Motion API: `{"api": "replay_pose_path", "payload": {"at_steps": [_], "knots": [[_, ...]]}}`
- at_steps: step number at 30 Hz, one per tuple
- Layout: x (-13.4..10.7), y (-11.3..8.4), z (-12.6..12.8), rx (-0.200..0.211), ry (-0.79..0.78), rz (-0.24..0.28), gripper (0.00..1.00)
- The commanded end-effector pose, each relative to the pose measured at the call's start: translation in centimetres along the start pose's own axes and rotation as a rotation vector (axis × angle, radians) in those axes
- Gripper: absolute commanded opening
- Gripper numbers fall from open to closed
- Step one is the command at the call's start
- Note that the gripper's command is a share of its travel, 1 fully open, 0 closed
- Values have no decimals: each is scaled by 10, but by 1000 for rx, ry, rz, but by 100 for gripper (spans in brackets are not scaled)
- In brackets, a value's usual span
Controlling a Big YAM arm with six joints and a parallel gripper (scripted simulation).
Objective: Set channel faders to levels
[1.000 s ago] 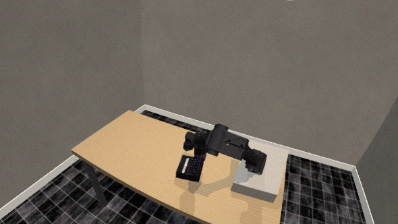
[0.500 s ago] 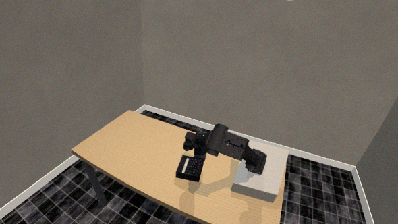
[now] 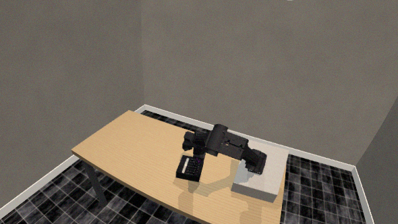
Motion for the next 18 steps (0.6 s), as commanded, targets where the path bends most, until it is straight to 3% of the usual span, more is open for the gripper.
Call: {"api": "replay_pose_path", "payload": {"at_steps": [1, 18], "knots": [[10, 5, 1, 8, -4, 11, 0], [17, 5, 0, 8, -5, 11, 0]]}}
Point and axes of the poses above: the point where the finger pads meet when closed, its own y axis out along the fingers, its own z axis across the jaws, x = y × z, the point moved 3 cm from there along -y, back along the fingers, and after that the axes turned 9 degrees about -y, right-handed, at the moved point
